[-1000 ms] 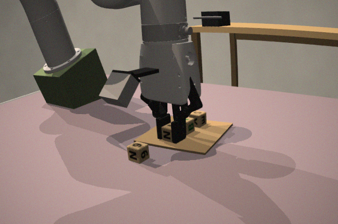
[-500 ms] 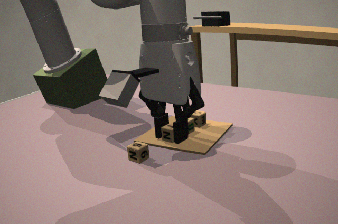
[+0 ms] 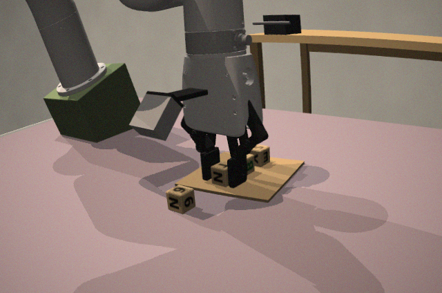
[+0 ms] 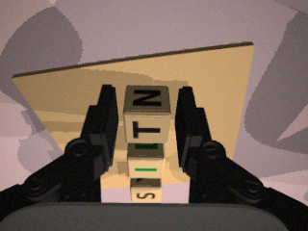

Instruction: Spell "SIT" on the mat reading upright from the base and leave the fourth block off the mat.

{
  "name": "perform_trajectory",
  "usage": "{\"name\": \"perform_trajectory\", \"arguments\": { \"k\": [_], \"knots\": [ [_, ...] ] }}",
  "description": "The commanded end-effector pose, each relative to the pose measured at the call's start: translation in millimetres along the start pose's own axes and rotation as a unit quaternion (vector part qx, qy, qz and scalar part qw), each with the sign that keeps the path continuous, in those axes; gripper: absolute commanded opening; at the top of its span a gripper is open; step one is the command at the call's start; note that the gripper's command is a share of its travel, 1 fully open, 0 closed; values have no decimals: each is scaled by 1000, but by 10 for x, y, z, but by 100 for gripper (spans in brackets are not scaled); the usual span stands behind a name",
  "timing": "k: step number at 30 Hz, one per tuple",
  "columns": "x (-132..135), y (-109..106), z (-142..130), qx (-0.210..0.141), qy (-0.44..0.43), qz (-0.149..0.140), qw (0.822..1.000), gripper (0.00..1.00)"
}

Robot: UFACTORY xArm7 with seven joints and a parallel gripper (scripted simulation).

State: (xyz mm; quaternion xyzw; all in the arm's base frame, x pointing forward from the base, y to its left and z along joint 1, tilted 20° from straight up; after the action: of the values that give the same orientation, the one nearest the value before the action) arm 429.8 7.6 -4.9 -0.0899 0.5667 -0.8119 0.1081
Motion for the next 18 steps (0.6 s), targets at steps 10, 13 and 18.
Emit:
{"name": "perform_trajectory", "arguments": {
  "k": [10,13,18],
  "knots": [
    [-13,-439,-2,0,0,2,1000,42],
    [-12,-551,-1,0,0,2,1000,42],
    [-12,-750,-1,0,0,2,1000,42]
  ]
}}
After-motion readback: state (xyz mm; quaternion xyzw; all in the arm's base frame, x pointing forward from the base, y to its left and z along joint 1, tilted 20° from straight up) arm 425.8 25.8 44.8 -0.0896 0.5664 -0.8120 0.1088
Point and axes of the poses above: the point where the finger pads meet when closed, its own y axis out along the fingers, its own x axis across the jaws, z = x × y, the point moved 6 cm from there along -y, back along the fingers, and after that the axes turned 9 degrees about -y, right-handed, at the moved point
